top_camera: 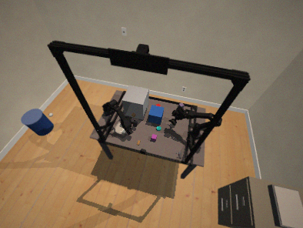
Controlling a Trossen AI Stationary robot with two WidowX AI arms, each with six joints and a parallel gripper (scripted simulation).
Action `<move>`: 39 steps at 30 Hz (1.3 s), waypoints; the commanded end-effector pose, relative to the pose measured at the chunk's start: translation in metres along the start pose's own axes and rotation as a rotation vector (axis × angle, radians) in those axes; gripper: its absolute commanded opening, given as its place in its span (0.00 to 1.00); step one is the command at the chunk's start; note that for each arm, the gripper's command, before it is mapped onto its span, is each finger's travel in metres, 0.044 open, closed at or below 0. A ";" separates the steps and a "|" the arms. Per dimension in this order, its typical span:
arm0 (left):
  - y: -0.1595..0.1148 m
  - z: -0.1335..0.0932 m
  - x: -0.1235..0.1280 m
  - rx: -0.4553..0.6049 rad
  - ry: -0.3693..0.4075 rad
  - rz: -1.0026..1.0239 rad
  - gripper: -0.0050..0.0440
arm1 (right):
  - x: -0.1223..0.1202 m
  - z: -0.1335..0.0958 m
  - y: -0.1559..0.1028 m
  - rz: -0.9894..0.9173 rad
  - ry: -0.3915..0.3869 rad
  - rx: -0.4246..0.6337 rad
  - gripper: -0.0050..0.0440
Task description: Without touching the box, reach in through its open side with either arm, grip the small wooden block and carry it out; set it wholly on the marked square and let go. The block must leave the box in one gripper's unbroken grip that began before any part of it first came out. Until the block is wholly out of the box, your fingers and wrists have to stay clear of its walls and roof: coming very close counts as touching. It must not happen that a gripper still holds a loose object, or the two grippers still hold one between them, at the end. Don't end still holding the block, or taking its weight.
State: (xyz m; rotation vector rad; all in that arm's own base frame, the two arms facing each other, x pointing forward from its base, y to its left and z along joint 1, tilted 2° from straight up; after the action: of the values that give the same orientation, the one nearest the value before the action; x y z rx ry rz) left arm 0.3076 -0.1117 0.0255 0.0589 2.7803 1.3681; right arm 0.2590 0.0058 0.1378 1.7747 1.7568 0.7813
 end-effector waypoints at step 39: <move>0.008 0.014 -0.005 -0.012 0.019 -0.020 0.92 | 0.001 -0.003 -0.006 -0.006 -0.016 -0.013 0.92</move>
State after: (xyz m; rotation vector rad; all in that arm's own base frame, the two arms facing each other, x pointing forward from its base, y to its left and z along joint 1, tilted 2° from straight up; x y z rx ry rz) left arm 0.3121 -0.1013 0.0204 0.0240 2.7816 1.3966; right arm 0.2530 0.0074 0.1366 1.7563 1.7471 0.7744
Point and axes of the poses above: on each arm, the point midway between the two fingers, 35 mm back from their tips, its own z axis out along the fingers, its own x axis across the jaws, y = z × x, the point moved 3 cm from there along -z, back along the fingers
